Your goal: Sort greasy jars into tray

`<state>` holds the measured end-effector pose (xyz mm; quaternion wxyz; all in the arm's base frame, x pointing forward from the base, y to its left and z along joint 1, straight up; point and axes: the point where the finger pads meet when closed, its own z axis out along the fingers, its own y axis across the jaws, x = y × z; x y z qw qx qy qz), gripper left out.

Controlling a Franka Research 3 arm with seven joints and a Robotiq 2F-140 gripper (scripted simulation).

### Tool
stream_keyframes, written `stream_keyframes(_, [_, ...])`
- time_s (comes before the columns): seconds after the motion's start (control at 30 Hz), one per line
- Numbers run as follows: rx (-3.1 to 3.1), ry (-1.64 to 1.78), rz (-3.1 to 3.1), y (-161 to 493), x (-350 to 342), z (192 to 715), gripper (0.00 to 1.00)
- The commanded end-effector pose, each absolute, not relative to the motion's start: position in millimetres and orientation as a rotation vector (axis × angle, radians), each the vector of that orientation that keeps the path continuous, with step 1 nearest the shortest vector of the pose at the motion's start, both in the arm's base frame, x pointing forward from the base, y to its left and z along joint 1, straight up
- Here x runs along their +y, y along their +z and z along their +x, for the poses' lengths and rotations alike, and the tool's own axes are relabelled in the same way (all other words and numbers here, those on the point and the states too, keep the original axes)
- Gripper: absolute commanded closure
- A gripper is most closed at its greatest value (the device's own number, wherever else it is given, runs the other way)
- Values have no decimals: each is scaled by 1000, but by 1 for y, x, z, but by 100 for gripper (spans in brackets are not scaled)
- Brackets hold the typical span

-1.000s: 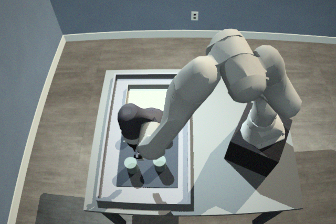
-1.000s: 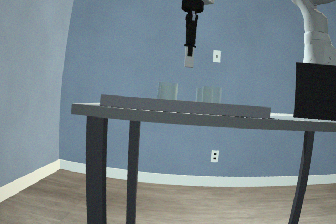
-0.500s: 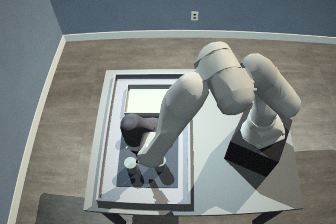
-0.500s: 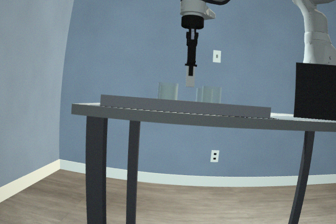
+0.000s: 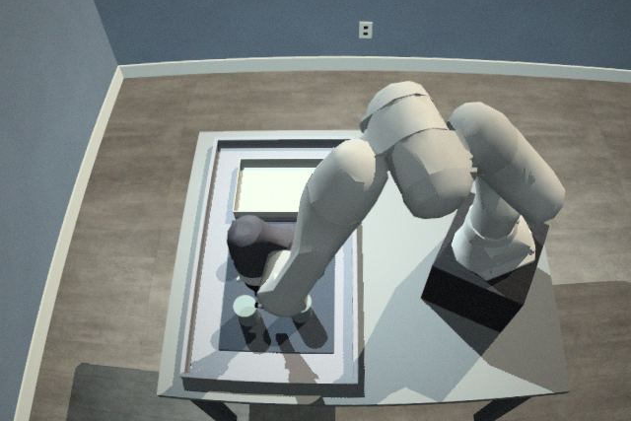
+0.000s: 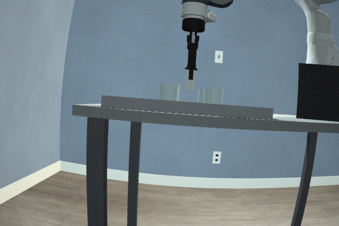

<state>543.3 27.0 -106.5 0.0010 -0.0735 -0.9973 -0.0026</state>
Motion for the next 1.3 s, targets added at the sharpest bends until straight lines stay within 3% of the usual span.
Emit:
stream_keyframes(0.0, [-3137,-10,-225,-106,27,546,100])
stream_keyframes(1.27, [-3137,-10,-225,-106,27,550,100])
